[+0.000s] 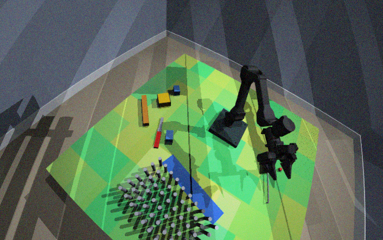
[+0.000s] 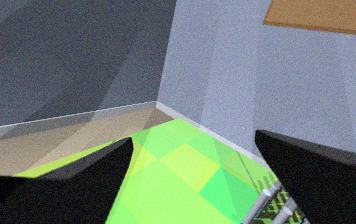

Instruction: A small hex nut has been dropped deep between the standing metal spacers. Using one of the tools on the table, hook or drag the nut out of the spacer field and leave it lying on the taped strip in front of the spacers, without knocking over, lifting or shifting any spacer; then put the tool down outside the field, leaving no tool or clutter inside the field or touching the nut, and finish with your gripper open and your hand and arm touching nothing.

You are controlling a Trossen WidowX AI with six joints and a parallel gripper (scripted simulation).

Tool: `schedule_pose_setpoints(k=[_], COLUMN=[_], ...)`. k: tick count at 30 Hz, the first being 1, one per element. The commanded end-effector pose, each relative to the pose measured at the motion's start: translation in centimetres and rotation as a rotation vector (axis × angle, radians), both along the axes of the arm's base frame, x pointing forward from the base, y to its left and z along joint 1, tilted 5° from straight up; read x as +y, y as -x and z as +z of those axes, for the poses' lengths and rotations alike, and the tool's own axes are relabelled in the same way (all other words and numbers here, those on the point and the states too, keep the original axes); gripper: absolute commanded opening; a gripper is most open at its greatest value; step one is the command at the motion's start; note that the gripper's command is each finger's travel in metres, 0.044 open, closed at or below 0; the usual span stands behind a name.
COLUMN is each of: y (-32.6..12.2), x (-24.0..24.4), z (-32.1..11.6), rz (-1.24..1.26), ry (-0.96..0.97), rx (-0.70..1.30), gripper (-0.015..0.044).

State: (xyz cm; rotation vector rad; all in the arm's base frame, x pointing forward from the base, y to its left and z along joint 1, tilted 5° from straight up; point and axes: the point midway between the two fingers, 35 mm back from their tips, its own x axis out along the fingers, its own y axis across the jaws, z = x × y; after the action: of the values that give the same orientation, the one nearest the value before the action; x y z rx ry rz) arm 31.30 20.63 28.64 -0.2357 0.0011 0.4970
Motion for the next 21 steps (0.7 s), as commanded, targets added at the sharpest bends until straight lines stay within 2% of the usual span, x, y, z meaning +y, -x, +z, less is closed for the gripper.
schedule_pose_setpoints(k=[1, 7, 13, 21], y=[-3.7, -7.9, -9.5, -9.5], x=[-3.9, -11.8, -20.5, -21.5], z=[-3.2, -8.6, -13.7, -14.3], rz=[-0.179, -0.481, -0.780, -0.813], ry=[0.005, -0.003, -0.027, -0.030], rx=[0.102, 0.255, 0.391, 0.405], gripper=[0.0440, 0.0440, 0.0440, 0.0440])
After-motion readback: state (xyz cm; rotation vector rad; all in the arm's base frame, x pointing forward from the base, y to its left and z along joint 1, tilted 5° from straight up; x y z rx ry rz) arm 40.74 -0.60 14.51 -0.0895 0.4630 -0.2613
